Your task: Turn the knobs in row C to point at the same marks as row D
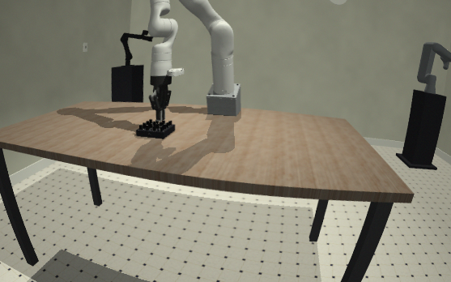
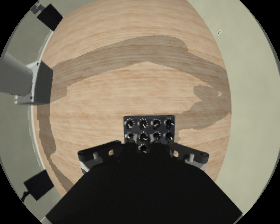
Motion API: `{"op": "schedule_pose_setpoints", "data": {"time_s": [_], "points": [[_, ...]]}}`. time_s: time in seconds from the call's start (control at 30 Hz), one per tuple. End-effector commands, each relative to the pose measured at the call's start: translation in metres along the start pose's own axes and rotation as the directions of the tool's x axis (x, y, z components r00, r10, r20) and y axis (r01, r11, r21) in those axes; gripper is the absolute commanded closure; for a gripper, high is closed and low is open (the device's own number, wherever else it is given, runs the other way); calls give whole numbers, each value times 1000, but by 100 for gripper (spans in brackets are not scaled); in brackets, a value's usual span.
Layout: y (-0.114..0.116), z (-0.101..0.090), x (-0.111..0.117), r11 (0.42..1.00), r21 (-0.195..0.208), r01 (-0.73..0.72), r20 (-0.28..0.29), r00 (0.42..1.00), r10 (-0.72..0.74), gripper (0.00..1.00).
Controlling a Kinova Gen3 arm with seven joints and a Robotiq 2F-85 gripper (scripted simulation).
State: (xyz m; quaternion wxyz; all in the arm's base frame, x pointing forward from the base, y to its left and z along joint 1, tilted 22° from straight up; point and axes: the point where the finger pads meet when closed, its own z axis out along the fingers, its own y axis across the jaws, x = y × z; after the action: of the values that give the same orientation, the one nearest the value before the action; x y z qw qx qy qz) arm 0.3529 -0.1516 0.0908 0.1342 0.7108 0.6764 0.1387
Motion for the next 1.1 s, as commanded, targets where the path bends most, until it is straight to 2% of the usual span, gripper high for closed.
{"op": "schedule_pose_setpoints", "data": {"time_s": [0.0, 0.6, 1.07], "points": [[-1, 0, 0, 1000, 0, 2, -1, 1000, -2, 81], [-1, 1, 0, 1000, 0, 2, -1, 1000, -2, 81], [-1, 9, -1, 1000, -1, -2, -1, 1000, 2, 81]]}}
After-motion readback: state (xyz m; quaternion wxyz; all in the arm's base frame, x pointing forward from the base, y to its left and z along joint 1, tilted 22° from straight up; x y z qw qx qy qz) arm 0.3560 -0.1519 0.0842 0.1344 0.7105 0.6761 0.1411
